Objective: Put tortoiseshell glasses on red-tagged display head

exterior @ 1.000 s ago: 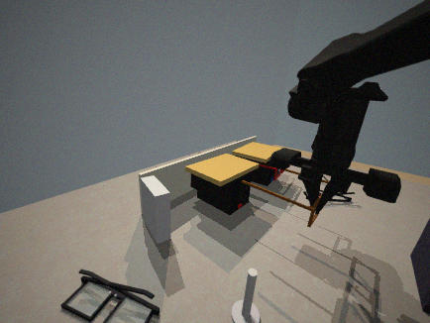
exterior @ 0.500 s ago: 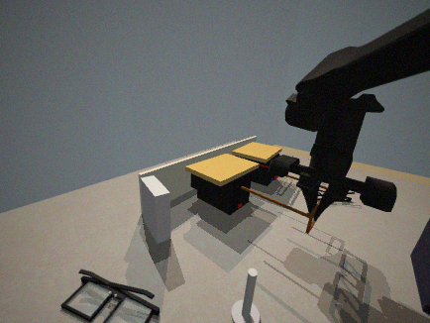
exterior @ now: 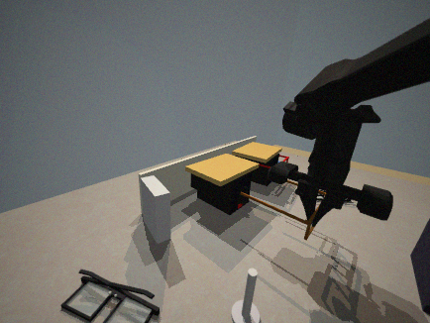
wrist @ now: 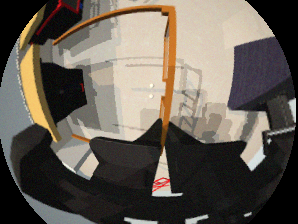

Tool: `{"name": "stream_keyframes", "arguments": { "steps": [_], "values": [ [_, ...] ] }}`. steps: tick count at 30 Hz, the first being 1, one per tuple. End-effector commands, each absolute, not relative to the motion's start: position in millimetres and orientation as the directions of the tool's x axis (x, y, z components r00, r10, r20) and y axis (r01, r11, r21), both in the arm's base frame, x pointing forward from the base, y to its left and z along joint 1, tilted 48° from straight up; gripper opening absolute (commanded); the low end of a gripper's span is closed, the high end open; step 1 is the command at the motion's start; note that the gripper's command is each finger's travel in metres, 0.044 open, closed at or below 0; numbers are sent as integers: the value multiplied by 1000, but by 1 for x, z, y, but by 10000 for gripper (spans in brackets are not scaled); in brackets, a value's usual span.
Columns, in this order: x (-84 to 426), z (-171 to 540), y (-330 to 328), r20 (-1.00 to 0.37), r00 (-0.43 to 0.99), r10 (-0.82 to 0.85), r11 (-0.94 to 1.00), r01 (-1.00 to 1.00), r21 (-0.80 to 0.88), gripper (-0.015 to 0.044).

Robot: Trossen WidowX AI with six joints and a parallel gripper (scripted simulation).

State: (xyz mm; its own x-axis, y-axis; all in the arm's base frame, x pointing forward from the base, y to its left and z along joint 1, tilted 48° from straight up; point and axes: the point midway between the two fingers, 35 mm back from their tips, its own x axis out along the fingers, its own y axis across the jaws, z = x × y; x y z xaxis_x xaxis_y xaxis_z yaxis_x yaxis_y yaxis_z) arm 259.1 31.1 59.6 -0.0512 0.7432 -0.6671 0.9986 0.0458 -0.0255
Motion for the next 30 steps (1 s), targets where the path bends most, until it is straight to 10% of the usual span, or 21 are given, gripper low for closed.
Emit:
{"name": "stream_keyframes", "arguments": {
  "steps": [1, 30],
  "values": [
    [258, 57, 33, -664, -51, 746, 41, 999, -31, 0],
    [288, 56, 36, -672, -36, 739, 31, 999, -20, 0]
  ]
}}
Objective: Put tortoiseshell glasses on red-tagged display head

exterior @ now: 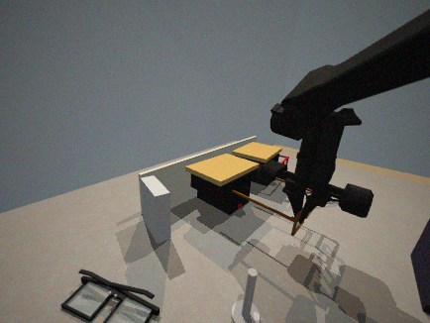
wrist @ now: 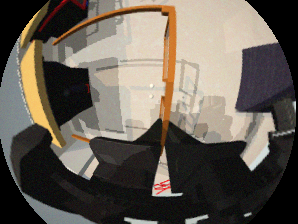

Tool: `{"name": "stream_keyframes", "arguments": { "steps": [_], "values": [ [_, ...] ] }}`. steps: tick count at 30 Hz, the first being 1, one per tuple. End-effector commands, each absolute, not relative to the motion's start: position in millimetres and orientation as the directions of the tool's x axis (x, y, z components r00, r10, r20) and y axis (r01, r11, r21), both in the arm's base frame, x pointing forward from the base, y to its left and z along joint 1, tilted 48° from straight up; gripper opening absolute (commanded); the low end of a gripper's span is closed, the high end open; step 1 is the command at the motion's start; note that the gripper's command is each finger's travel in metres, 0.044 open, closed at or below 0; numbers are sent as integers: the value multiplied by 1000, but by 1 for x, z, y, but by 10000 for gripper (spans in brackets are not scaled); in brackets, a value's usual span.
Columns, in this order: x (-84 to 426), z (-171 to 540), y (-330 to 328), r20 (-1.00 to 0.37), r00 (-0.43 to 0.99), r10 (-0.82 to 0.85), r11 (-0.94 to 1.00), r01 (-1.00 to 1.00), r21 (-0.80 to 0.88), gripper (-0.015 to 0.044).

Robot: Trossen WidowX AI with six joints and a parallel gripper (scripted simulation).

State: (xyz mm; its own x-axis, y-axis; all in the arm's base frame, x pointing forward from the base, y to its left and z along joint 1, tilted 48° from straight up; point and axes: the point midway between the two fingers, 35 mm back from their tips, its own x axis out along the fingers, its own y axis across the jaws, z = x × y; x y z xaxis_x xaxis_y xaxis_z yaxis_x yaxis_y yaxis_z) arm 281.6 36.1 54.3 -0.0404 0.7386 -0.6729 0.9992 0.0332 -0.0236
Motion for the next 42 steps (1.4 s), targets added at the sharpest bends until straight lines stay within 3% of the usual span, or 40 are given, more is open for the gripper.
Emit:
{"name": "stream_keyframes", "arguments": {
  "steps": [1, 42],
  "values": [
    [290, 56, 36, -672, -37, 739, 32, 999, -21, 0],
    [338, 55, 38, -672, -38, 739, 33, 999, -20, 0]
  ]
}}
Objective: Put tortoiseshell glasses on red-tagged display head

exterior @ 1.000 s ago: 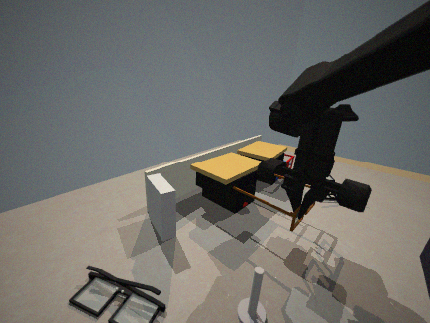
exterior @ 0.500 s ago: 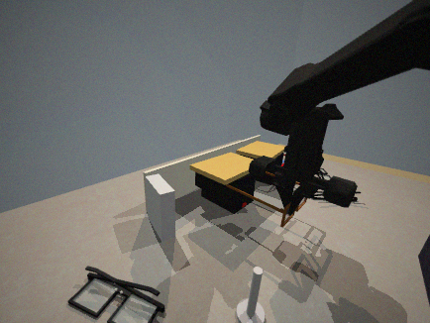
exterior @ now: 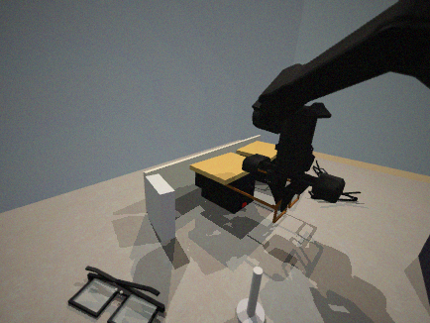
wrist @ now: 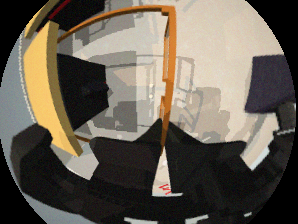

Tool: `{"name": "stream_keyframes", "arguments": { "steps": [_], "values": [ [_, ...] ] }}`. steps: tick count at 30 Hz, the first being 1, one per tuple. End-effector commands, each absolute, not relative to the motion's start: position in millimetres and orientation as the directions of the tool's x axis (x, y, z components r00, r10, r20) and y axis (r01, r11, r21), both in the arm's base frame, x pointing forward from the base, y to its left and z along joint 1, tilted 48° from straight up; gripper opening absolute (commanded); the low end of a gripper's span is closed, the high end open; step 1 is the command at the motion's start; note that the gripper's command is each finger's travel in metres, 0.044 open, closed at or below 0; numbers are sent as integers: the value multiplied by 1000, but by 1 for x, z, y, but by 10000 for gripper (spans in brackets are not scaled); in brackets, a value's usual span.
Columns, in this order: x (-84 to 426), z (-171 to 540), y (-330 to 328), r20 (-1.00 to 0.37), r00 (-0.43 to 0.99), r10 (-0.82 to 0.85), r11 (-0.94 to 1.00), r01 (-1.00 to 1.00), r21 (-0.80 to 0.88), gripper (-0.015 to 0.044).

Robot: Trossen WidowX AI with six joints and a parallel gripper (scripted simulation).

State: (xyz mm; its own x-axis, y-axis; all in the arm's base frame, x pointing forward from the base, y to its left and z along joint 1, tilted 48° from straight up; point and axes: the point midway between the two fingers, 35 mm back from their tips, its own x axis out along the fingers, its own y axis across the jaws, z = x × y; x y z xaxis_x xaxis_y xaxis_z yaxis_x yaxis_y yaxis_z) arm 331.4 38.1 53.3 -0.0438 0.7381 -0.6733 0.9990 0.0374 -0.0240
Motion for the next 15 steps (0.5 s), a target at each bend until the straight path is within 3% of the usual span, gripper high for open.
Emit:
{"name": "stream_keyframes", "arguments": {
  "steps": [1, 15],
  "values": [
    [340, 55, 38, -672, -38, 739, 33, 999, -20, 0],
    [356, 54, 39, -672, -37, 739, 33, 999, -19, 0]
  ]
}}
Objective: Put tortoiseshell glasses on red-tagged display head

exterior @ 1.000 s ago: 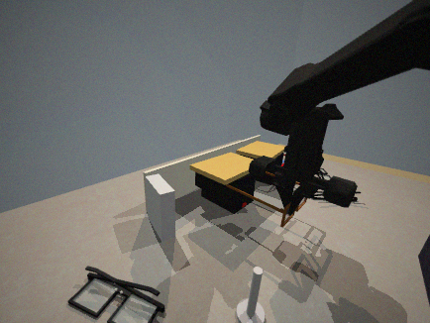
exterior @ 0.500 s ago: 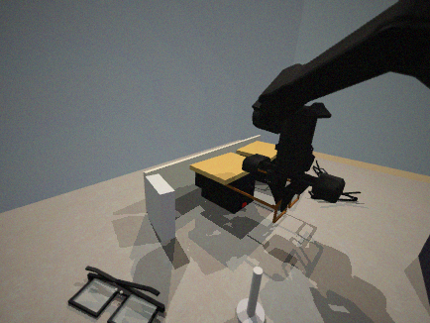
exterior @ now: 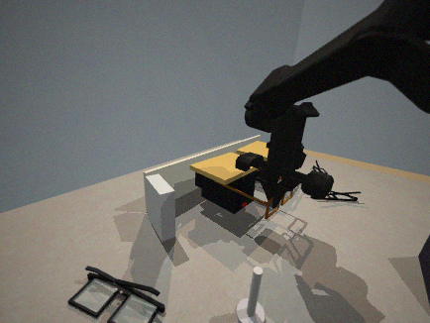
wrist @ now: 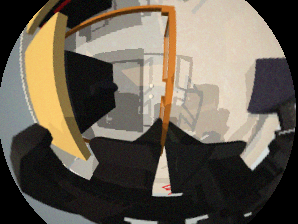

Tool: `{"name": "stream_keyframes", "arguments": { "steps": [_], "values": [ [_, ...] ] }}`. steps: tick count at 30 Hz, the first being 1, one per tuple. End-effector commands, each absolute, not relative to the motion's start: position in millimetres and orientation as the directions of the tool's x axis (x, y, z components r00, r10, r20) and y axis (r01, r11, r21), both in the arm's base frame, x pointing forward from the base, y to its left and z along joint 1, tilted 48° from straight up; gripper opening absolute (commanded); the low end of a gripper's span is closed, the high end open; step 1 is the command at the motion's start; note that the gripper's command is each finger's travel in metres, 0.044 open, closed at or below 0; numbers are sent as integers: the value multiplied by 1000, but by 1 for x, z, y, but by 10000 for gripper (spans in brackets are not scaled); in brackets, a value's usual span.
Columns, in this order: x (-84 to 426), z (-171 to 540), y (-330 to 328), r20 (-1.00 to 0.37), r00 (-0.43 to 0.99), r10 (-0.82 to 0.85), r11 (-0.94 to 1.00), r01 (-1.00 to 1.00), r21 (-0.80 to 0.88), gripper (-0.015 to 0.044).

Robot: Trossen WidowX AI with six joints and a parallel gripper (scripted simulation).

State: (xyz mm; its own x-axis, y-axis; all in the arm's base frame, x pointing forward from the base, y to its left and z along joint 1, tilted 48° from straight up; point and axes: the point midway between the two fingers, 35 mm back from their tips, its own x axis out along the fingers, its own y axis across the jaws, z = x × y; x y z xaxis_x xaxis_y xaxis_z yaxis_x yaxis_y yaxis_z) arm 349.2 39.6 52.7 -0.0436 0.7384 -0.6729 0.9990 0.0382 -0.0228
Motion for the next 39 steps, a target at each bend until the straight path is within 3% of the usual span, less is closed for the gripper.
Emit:
{"name": "stream_keyframes", "arguments": {
  "steps": [1, 39],
  "values": [
    [357, 54, 39, -672, -37, 739, 33, 999, -18, 0],
    [404, 54, 41, -672, -35, 739, 33, 999, -16, 0]
  ]
}}
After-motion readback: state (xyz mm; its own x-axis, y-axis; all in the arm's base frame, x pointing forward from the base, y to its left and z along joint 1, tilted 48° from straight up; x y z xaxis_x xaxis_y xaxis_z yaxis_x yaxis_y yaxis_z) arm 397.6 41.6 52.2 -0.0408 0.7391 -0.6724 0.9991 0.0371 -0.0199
